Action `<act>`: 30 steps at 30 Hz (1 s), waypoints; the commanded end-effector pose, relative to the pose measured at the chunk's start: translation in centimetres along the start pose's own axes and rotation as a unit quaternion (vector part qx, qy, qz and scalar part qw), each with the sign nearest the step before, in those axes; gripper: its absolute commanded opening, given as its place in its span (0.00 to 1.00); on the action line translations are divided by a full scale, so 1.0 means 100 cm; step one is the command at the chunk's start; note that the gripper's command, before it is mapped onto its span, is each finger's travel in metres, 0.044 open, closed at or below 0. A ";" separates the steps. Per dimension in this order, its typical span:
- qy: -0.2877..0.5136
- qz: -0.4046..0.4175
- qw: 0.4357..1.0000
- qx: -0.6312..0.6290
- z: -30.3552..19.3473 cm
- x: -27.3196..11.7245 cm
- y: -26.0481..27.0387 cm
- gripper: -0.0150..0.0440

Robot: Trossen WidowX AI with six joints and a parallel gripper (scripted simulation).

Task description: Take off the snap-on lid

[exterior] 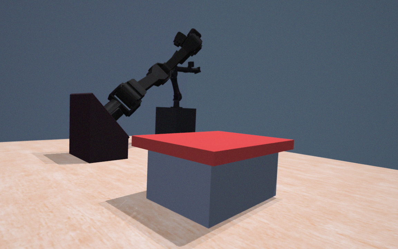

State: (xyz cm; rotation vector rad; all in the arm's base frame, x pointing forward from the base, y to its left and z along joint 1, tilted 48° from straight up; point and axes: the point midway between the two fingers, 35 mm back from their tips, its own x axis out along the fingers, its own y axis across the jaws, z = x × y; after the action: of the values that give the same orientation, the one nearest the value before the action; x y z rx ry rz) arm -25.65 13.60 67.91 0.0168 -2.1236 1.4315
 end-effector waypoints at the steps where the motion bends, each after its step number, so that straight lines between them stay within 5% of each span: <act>1: -0.001 -0.002 1.000 -0.002 0.000 0.000 -0.001 0.89; 7: 0.018 -0.089 0.995 -0.046 0.000 -0.028 -0.052 0.65; 22: 0.163 -0.315 0.933 -0.066 -0.022 -0.171 -0.181 0.65; 30: 0.238 -0.457 0.855 -0.058 -0.017 -0.287 -0.232 0.65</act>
State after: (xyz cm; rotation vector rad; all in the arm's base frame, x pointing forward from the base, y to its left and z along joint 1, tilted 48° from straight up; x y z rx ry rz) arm 1.19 -0.30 75.75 0.4269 -1.5678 0.7290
